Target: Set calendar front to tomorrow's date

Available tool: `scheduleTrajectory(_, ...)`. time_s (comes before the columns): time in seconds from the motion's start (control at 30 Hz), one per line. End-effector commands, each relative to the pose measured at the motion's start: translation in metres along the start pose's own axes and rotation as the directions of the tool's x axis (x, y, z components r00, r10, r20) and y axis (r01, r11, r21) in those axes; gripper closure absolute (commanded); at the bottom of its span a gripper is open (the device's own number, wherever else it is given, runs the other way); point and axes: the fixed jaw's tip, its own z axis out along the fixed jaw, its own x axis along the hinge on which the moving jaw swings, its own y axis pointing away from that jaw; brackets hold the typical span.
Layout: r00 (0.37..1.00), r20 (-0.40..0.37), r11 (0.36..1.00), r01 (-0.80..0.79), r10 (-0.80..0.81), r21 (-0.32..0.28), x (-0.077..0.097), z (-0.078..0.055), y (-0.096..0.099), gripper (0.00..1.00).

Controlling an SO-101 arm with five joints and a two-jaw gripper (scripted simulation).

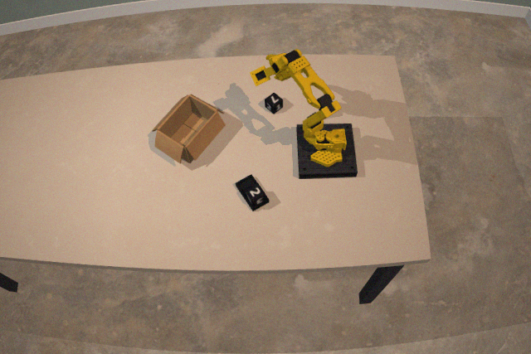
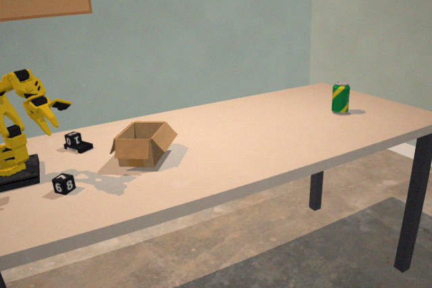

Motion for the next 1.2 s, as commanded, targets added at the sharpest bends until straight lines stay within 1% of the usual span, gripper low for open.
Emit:
scheduleTrajectory(0.0, 0.995, 0.009, 0.995, -0.103, 0.103, 0.007, -0.004, 0.001, -0.003, 0.65)
scheduleTrajectory(0.17, 0.964, 0.014, 0.964, -0.265, 0.265, 0.003, -0.008, 0.002, -0.005, 0.65)
scheduleTrajectory(0.23, 0.964, 0.014, 0.964, -0.265, 0.265, 0.003, -0.008, 0.002, -0.005, 0.65)
scheduleTrajectory(0.4, 0.899, 0.019, 0.899, -0.438, 0.438, -0.003, -0.012, 0.004, -0.007, 0.65)
scheduleTrajectory(0.57, 0.799, 0.022, 0.799, -0.601, 0.601, -0.011, -0.016, 0.007, -0.009, 0.65)
scheduleTrajectory(0.73, 0.674, 0.023, 0.675, -0.738, 0.738, -0.02, -0.02, 0.009, -0.011, 0.65)
scheduleTrajectory(0.8, 0.674, 0.023, 0.675, -0.738, 0.738, -0.02, -0.02, 0.009, -0.011, 0.65)
scheduleTrajectory(1.03, 0.494, 0.02, 0.494, -0.869, 0.869, -0.031, -0.025, 0.011, -0.014, 0.65)
scheduleTrajectory(1.17, 0.404, 0.017, 0.405, -0.914, 0.914, -0.036, -0.027, 0.012, -0.015, 0.65)
